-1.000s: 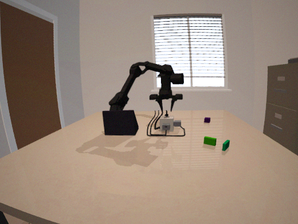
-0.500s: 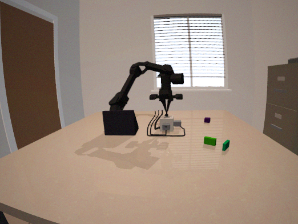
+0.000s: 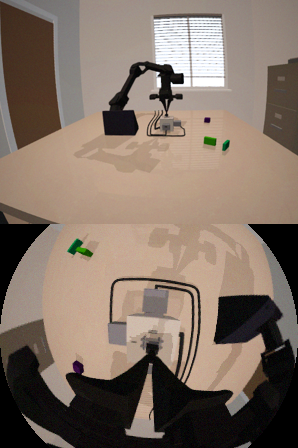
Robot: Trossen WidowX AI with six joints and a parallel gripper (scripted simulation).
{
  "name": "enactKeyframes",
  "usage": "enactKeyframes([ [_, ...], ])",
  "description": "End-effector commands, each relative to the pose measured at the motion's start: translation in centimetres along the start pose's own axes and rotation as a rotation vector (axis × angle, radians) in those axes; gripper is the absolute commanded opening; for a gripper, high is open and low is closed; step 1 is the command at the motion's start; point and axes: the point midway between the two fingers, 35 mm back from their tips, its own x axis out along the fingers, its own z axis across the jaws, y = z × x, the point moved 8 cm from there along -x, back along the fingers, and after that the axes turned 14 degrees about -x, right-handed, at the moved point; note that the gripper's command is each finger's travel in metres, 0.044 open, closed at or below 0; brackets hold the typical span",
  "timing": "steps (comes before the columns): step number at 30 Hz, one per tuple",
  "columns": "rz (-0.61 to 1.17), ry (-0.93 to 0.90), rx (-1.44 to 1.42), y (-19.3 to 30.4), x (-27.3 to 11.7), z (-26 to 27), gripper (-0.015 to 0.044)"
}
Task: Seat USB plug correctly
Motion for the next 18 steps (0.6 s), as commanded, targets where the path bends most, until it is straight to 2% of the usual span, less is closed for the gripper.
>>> enactKeyframes([
  [1, 0.000, -0.001, -0.003, 0.0, -0.3, 0.0, 0.0000],
  [18, -0.001, 0.000, -0.002, 0.0, -1.4, 0.0, 0.0000],
])
